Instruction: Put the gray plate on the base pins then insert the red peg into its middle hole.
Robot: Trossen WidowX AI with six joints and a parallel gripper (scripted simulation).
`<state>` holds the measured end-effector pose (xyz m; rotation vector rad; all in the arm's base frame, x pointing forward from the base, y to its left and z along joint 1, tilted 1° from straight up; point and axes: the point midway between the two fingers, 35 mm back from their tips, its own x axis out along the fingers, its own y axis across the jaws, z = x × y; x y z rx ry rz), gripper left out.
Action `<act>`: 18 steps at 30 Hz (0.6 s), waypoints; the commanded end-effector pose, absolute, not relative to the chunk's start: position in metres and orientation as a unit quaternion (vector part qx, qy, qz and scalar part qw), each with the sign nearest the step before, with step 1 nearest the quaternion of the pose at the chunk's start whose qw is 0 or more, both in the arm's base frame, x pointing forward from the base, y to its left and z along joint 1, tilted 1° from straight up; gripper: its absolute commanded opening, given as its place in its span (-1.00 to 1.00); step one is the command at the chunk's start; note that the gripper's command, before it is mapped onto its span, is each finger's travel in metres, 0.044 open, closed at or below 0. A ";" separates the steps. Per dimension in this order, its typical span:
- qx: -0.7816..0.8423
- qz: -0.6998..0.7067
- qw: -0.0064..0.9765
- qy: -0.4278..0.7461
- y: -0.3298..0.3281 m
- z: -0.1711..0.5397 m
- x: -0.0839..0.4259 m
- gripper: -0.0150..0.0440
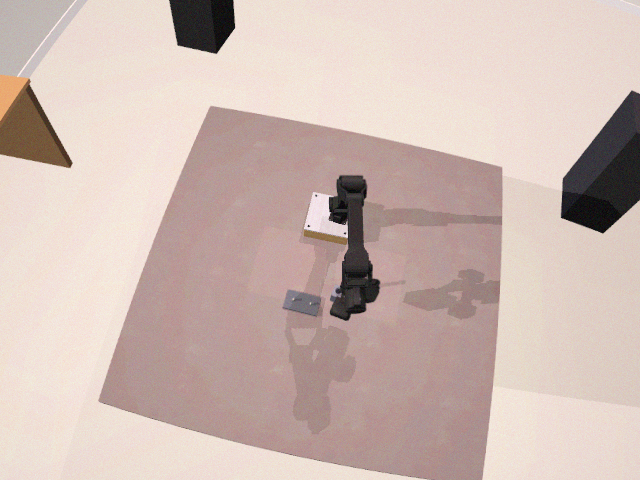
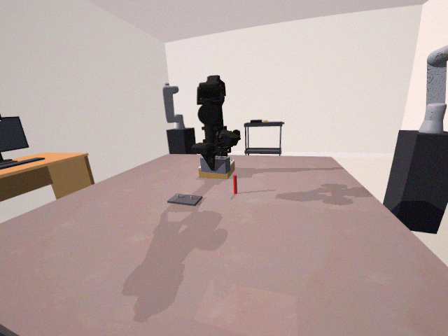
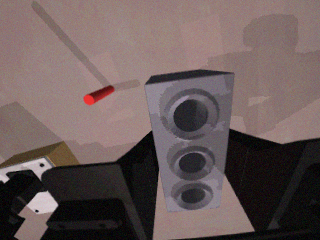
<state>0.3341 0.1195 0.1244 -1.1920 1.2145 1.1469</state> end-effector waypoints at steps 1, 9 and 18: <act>-0.500 0.479 0.516 0.504 0.109 0.120 0.338 -0.49; -0.506 0.484 0.510 0.499 0.087 0.107 0.344 -0.49; -0.513 0.489 0.504 0.494 0.061 0.093 0.349 -0.49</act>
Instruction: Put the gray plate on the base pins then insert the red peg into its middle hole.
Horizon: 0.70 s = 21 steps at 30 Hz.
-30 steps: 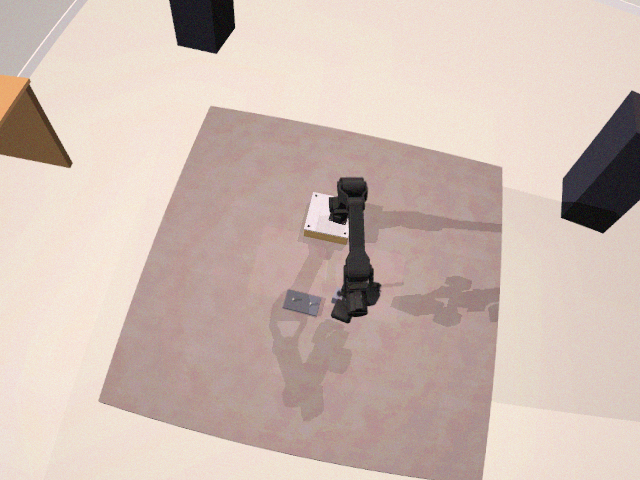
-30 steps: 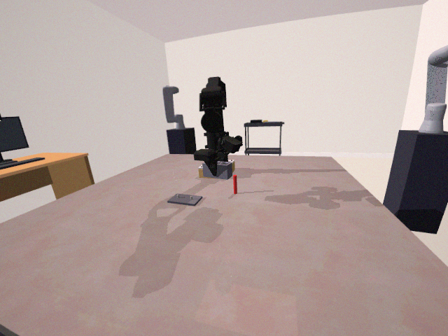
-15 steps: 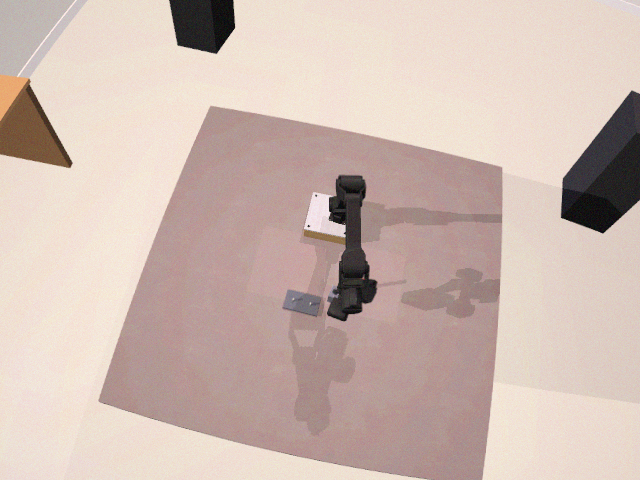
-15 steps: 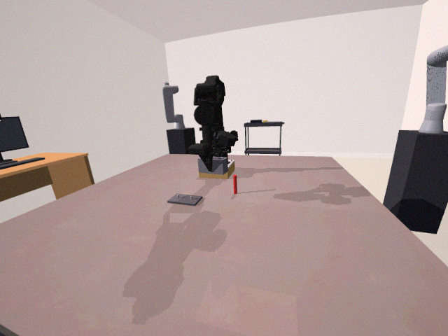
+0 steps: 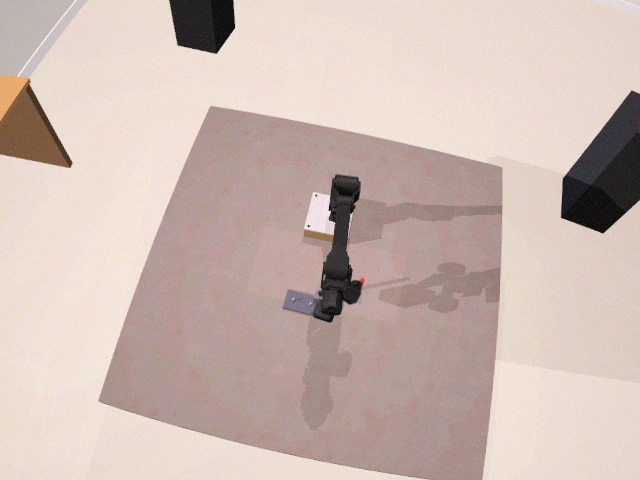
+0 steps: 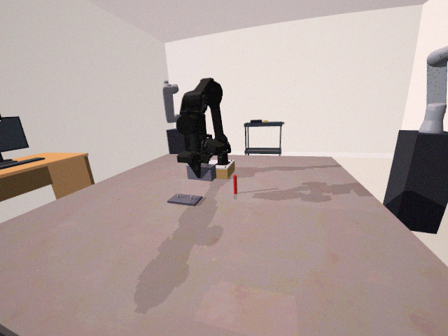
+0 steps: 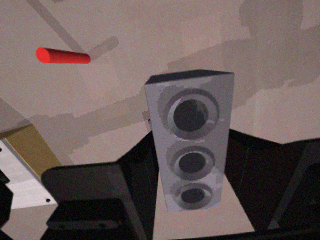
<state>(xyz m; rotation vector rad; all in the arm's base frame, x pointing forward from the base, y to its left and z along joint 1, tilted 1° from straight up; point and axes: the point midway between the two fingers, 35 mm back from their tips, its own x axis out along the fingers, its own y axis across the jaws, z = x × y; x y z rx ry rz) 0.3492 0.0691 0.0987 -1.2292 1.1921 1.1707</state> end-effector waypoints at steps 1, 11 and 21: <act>-0.514 0.490 0.503 0.493 0.058 0.091 0.349 -0.49; -0.521 0.496 0.496 0.487 0.029 0.076 0.351 -0.49; -0.528 0.502 0.488 0.481 0.000 0.061 0.350 -0.49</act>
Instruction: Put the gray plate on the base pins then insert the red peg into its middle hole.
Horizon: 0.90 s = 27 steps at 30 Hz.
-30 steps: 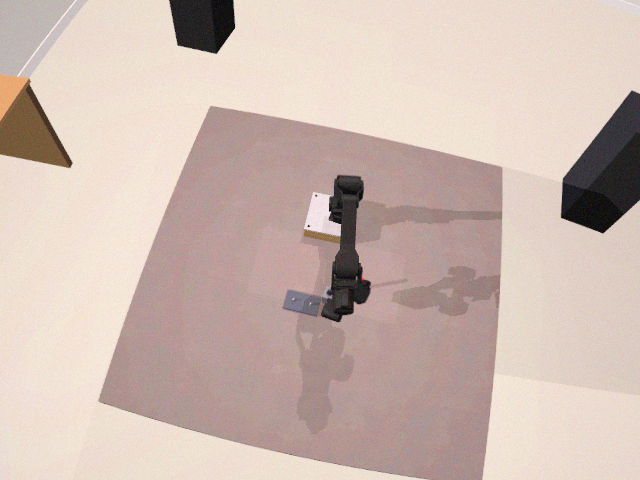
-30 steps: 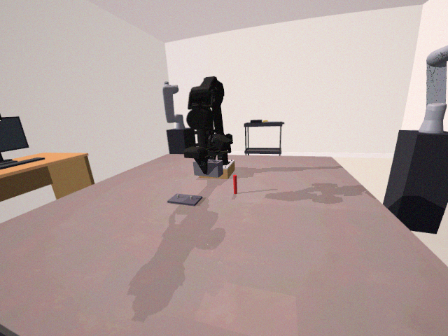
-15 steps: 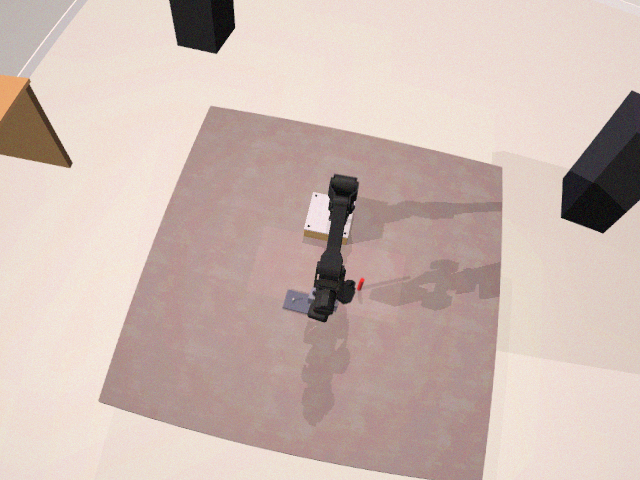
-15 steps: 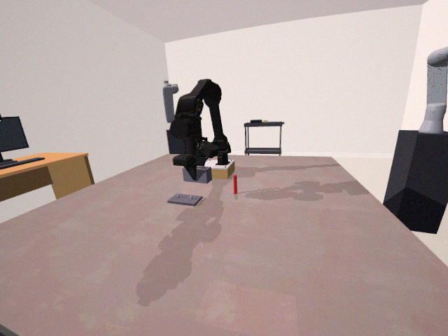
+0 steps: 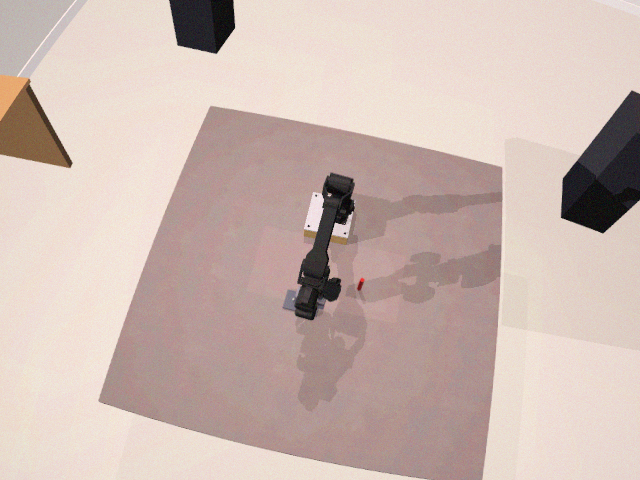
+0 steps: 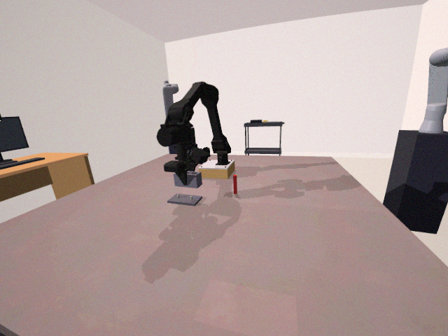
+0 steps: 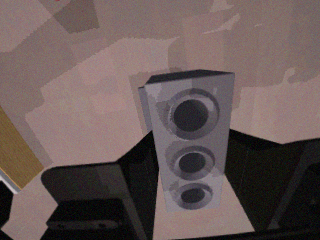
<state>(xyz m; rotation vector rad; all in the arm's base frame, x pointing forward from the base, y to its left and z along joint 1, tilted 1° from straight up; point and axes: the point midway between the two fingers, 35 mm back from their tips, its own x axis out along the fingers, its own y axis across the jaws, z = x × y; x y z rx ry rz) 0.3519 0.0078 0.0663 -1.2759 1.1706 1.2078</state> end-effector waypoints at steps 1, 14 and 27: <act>-0.529 0.502 0.487 0.481 -0.003 0.059 0.349 -0.49; -0.533 0.506 0.482 0.477 -0.022 0.049 0.346 -0.49; -0.533 0.506 0.482 0.477 -0.022 0.049 0.346 -0.49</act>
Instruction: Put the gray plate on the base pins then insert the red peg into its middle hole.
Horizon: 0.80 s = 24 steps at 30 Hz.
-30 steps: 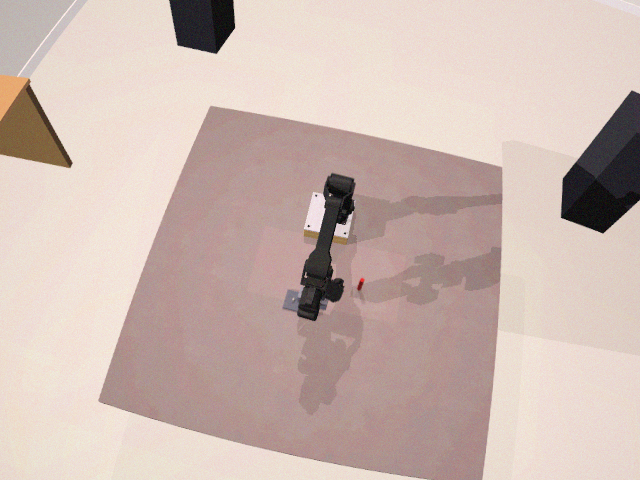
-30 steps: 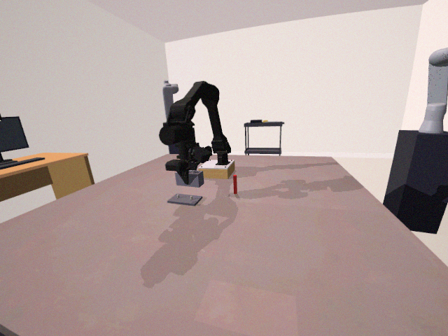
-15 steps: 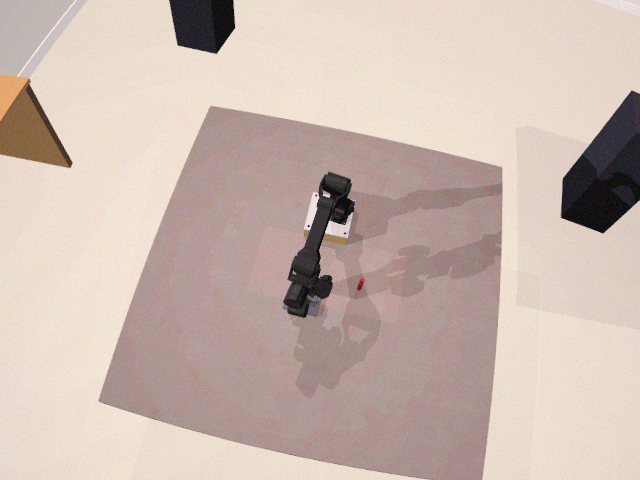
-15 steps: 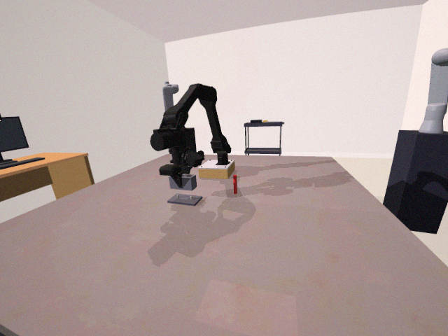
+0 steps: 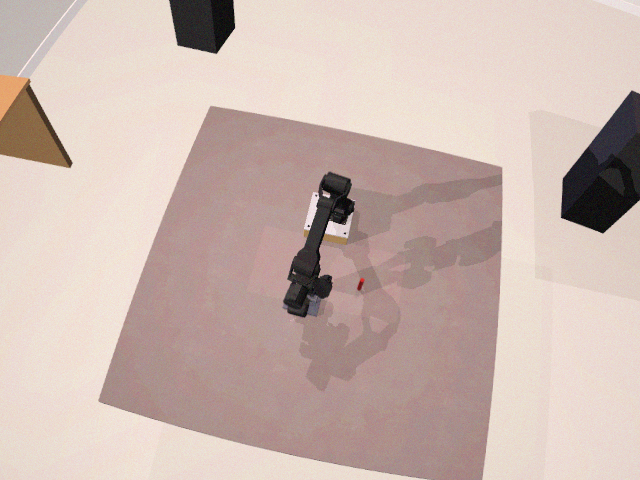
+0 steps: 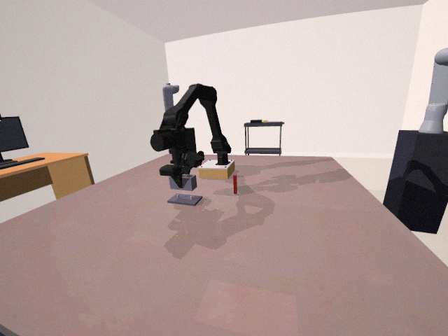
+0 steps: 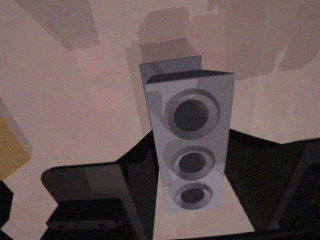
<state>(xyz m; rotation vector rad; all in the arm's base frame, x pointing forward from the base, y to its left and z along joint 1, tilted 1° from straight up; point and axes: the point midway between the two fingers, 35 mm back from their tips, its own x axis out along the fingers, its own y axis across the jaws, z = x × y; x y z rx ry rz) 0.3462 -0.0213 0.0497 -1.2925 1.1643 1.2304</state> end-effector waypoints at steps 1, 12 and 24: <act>-0.533 0.506 0.482 0.477 -0.022 0.049 0.346 -0.49; -0.533 0.506 0.482 0.477 -0.022 0.048 0.346 -0.49; -0.533 0.506 0.482 0.477 -0.023 0.031 0.347 -0.49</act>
